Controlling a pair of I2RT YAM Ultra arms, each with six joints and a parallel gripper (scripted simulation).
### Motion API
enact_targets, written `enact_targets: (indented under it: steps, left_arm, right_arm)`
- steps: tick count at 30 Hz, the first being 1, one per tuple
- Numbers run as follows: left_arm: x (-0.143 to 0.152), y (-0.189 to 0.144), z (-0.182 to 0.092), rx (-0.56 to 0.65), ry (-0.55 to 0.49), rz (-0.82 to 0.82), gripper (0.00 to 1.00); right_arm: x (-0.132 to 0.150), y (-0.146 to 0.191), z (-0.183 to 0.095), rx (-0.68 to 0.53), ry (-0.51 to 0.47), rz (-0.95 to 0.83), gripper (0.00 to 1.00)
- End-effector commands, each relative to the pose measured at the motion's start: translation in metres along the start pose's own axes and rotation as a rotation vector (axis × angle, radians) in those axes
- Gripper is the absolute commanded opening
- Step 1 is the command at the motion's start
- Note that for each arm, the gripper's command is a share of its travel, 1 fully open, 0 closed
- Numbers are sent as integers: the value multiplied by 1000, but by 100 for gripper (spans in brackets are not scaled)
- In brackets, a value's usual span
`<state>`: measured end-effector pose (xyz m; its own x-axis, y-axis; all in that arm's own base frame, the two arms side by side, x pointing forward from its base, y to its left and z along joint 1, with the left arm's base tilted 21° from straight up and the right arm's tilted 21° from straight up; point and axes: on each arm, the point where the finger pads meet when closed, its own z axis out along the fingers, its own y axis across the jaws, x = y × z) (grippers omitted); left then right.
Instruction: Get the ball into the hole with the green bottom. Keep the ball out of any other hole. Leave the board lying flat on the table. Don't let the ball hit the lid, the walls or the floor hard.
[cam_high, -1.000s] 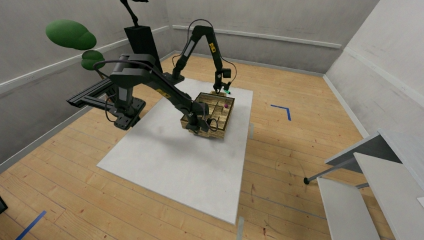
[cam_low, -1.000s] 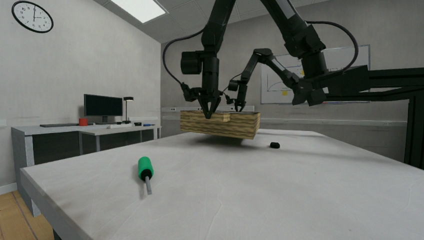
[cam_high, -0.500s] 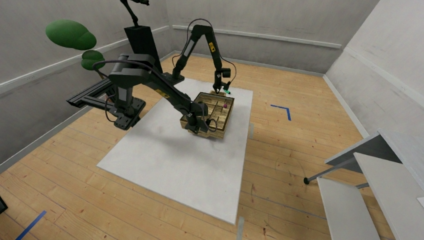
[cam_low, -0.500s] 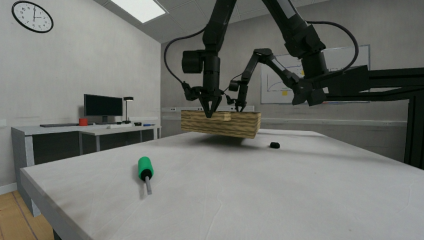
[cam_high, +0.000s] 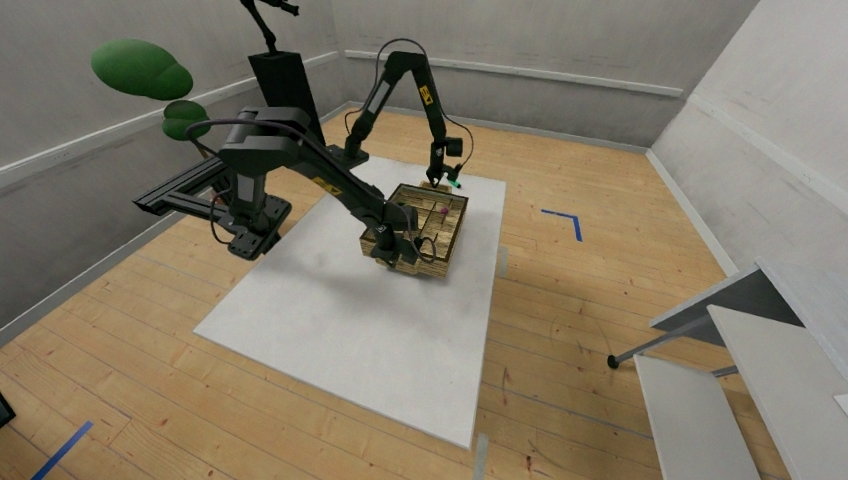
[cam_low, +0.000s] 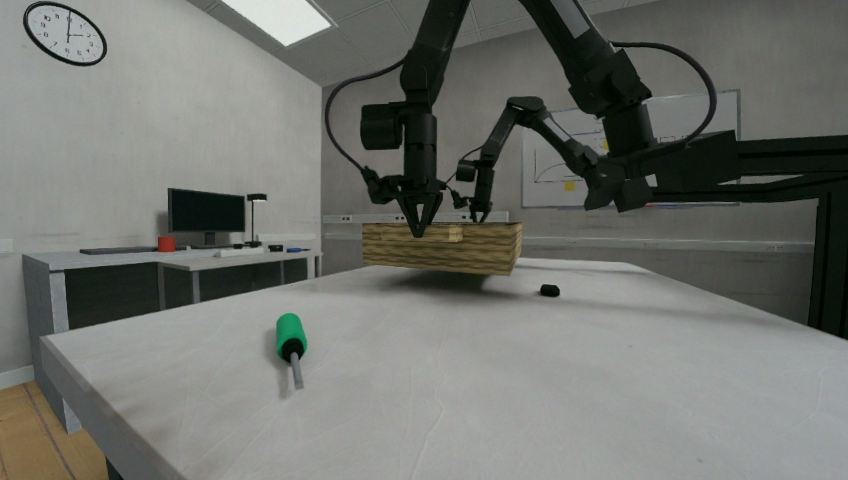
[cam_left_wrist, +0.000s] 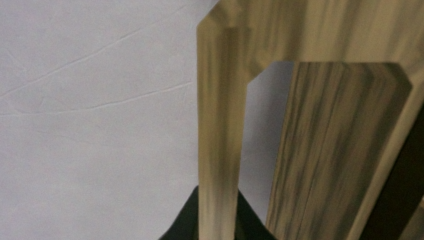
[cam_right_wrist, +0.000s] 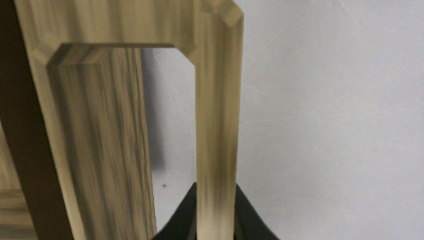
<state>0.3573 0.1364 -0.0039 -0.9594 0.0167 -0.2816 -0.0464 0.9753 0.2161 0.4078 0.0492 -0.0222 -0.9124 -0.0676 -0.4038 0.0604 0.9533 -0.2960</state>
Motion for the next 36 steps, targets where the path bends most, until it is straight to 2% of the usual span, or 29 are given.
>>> enact_targets:
  steps: [1,3,7,10,11,14,15,16,21,23,24,28,29,31,32,33,35,36]
  left_arm:
    - [-26,2,-26,-33,-40,-2,0]
    - [-27,-1,-27,-22,-32,0,0]
    - [-26,-1,-35,-74,2,-8,0]
    - [-43,2,-41,-104,-85,-10,0]
    - [-22,-5,-32,-92,-40,6,0]
    - [-23,-7,-33,-76,-40,17,0]
    - [-25,-4,-35,-103,-77,19,0]
    - [-27,-4,-30,-43,-101,21,0]
    - [-36,-1,-30,-14,-155,23,0]
    - [-28,-5,-31,12,-70,25,0]
    - [-19,-12,-14,33,-17,35,0]
    - [-28,-10,-17,43,-7,34,0]
    - [-39,5,-20,15,-79,6,0]
    - [-39,5,-20,15,-79,6,0]
    - [-46,3,-20,23,-130,21,0]
    - [-29,-3,-18,-4,-97,15,0]
    - [-29,-3,-21,-22,-111,4,0]
    - [-33,-7,-19,21,-140,37,0]
  right_arm:
    - [-29,9,-10,-50,-41,-6,0]
    - [-31,7,-15,-42,-33,-10,0]
    - [-36,5,-9,-94,-22,1,0]
    - [-56,9,-9,-125,-119,23,0]
    - [-28,9,0,-117,-67,2,0]
    - [-32,7,-2,-106,-66,12,0]
    - [-31,11,3,-127,-103,8,0]
    - [-29,2,-4,-57,-101,37,0]
    - [-35,3,-15,-22,-139,33,0]
    - [-28,1,-21,-3,-54,15,0]
    - [-26,0,-22,5,-41,7,0]
    - [-35,1,-31,15,-26,9,0]
    - [-46,6,-33,0,-90,11,0]
    - [-46,6,-33,0,-90,11,0]
    - [-53,7,-33,8,-135,35,0]
    - [-36,12,-21,-34,-117,-3,0]
    - [-36,15,-20,-63,-138,-2,0]
    - [-32,5,-23,3,-130,13,0]
